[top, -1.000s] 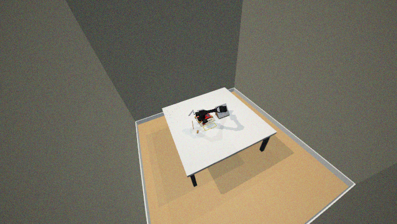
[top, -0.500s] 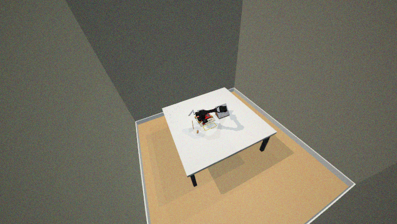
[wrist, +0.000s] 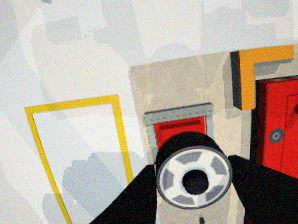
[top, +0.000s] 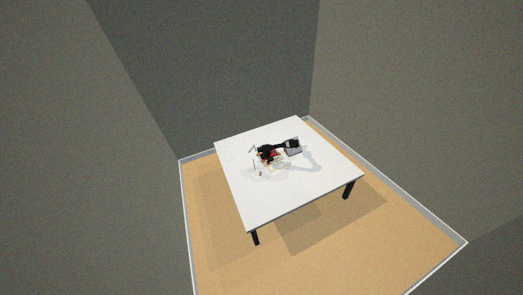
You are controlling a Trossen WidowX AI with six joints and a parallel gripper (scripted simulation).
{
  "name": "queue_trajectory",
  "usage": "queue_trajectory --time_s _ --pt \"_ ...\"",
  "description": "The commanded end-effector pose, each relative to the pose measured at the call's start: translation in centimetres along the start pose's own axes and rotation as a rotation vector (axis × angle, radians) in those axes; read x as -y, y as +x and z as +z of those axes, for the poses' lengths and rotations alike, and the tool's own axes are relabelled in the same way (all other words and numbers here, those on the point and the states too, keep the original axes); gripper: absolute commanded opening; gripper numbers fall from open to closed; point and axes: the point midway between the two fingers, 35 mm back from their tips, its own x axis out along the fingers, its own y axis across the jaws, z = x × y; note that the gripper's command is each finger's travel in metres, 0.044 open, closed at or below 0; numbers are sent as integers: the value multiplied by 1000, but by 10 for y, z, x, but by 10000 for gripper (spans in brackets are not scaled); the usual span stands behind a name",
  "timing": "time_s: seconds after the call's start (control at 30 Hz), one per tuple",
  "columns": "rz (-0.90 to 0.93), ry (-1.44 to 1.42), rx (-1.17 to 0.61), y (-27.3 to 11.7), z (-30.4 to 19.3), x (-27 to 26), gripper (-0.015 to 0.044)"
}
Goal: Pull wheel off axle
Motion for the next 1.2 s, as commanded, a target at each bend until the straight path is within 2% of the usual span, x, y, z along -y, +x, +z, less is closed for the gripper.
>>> queue_trajectory --time_s 0.0,1.17 --pt "-1 1 11 -6 2 1 0" --pt "0 4 11 -18 2 1 0"
